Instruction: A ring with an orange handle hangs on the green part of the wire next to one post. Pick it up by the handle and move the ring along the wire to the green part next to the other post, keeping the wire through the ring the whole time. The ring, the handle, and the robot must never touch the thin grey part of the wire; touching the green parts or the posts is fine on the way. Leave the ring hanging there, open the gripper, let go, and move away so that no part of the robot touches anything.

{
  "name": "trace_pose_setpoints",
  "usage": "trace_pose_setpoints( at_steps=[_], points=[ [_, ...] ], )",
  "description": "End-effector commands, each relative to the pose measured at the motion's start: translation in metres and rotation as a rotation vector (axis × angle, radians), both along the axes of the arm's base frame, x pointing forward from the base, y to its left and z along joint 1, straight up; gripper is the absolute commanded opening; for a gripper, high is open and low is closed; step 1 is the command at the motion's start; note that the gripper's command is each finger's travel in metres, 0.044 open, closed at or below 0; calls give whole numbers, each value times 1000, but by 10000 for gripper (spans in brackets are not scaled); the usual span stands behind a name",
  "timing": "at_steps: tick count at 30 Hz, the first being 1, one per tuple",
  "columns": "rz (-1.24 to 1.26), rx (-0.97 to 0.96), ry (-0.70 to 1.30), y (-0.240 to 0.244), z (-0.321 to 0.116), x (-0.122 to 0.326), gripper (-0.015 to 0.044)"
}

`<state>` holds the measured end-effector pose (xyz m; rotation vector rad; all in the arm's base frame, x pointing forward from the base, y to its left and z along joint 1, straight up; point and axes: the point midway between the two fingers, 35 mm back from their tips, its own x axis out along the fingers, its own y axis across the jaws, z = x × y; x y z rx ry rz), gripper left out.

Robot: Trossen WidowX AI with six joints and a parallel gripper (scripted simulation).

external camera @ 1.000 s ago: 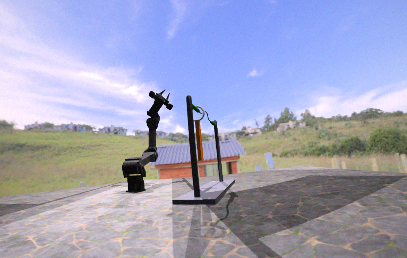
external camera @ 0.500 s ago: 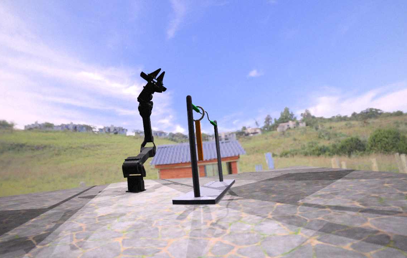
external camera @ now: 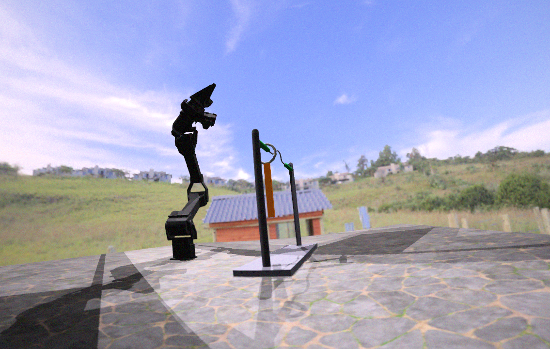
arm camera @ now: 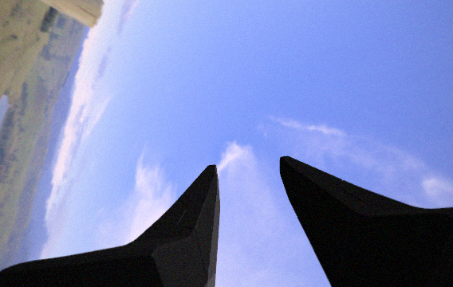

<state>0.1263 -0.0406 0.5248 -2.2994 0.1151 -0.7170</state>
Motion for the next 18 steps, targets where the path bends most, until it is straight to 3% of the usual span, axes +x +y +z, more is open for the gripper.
trace_pose_setpoints(
  at_steps=[1,10,18],
  points=[
    [89,224,17,-36,-36,15,160],
    [267,785,31,-98,-137,45,160],
    [383,1313,20,-120,-240,63,160]
  ],
)
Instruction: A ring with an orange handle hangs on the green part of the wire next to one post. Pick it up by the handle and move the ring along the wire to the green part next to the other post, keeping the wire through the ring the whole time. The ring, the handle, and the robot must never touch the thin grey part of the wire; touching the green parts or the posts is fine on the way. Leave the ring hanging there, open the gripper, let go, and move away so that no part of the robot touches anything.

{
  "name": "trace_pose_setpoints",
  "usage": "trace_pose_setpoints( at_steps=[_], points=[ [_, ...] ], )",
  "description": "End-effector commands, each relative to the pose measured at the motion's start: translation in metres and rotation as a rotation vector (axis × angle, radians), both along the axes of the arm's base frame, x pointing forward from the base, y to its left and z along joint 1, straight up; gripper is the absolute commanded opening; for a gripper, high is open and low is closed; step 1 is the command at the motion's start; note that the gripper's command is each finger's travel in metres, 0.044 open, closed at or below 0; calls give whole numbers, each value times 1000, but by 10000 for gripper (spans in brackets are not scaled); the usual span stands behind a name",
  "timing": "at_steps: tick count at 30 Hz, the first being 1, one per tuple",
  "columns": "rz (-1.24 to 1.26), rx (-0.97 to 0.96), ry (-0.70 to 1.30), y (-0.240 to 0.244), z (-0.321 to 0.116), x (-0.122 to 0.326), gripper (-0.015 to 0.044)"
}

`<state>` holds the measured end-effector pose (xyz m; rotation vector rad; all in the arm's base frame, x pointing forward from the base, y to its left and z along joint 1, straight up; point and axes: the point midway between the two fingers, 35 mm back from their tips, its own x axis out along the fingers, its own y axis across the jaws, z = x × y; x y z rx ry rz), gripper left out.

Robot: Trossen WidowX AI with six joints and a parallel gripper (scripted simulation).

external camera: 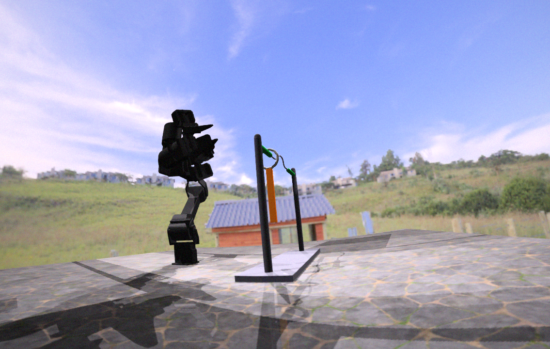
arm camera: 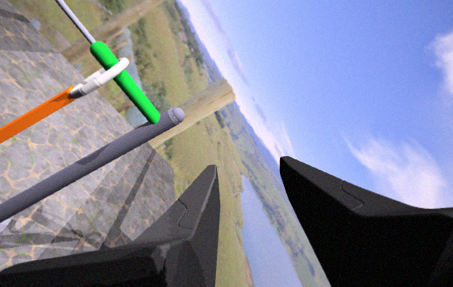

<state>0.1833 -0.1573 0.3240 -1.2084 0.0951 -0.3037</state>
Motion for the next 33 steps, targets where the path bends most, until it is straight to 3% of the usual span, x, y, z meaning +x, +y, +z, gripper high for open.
trace_pose_setpoints(
  at_steps=[1,16,25,33],
  points=[
    [56,265,10,-3,-52,8,160],
    [129,1237,53,44,-222,17,160],
    [127,1248,54,44,-223,19,160],
    [131,1225,33,44,-199,46,160]
  ],
)
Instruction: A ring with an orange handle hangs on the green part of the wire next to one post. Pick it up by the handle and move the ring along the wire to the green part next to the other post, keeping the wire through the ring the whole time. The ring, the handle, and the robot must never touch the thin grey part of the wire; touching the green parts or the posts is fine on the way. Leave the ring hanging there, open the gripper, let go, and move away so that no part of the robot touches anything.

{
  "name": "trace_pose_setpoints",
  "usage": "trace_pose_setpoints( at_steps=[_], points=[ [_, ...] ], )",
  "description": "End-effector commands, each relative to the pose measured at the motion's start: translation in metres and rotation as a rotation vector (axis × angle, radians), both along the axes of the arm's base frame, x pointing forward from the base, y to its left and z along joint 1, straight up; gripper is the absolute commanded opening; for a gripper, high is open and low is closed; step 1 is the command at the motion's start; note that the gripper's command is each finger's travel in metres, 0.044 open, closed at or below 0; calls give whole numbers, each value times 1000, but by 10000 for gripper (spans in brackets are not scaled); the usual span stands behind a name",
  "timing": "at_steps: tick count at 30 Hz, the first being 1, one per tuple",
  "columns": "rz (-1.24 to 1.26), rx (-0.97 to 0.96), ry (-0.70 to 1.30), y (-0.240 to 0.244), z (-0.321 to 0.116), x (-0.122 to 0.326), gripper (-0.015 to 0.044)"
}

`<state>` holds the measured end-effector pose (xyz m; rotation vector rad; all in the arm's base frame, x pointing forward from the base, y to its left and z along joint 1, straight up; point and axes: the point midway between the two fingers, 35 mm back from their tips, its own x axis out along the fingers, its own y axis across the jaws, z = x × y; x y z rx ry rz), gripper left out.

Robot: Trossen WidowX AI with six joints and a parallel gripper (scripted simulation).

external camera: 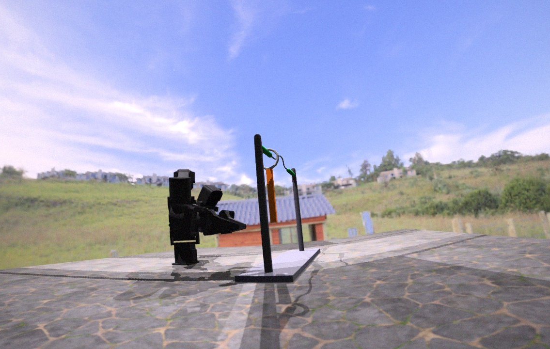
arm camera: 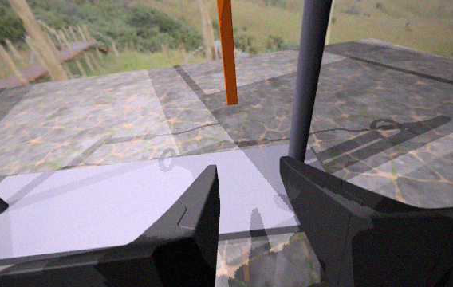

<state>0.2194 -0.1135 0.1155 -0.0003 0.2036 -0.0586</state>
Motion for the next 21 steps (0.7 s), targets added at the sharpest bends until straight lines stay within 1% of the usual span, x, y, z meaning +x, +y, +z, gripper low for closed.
trace_pose_setpoints(
  at_steps=[1,5,21],
  points=[
    [-7,-4,-17,1,13,14,160],
    [-11,-7,-39,3,25,26,160],
    [-11,-7,-40,0,26,42,160]
  ],
)
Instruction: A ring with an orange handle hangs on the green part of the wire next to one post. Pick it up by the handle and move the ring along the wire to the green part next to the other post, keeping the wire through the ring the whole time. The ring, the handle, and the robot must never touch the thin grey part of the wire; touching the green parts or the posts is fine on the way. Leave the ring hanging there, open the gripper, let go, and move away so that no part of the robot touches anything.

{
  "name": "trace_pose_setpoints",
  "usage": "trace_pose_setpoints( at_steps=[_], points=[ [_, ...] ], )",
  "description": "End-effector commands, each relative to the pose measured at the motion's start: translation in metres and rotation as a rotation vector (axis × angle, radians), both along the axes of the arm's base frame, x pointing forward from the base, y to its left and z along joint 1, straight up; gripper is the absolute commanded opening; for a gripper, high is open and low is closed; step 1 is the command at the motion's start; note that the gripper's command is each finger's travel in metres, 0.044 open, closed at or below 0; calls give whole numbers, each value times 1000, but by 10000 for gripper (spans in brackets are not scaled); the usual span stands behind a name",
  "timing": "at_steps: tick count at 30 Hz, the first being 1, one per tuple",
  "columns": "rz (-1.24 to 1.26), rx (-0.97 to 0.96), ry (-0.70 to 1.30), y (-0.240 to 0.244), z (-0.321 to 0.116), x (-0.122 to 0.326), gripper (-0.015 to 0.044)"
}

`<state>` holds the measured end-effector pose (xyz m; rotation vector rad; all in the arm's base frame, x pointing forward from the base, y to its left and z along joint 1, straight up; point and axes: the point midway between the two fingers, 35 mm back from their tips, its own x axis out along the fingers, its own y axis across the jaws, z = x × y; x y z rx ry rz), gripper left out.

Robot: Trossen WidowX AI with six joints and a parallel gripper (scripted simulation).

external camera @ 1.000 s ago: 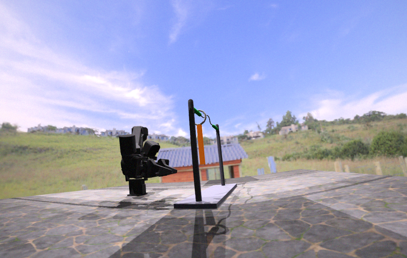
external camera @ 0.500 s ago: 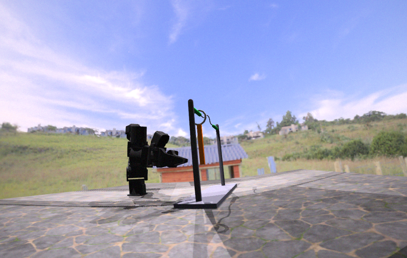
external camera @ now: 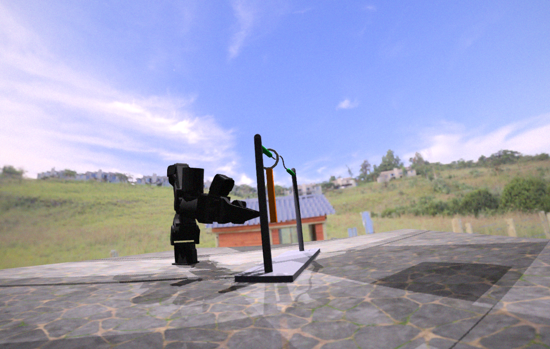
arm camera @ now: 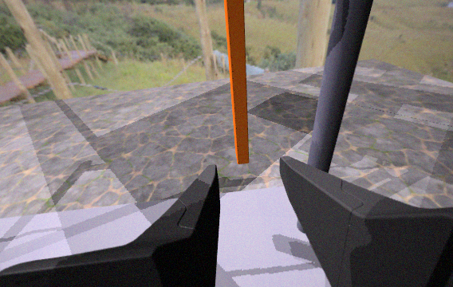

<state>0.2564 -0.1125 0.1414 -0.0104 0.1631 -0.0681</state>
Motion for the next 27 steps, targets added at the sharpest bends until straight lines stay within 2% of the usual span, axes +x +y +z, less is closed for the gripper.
trace_pose_setpoints(
  at_steps=[1,27],
  points=[
    [-3,5,0,-1,0,6,160],
    [-3,5,-3,-5,-5,44,160]
  ],
)
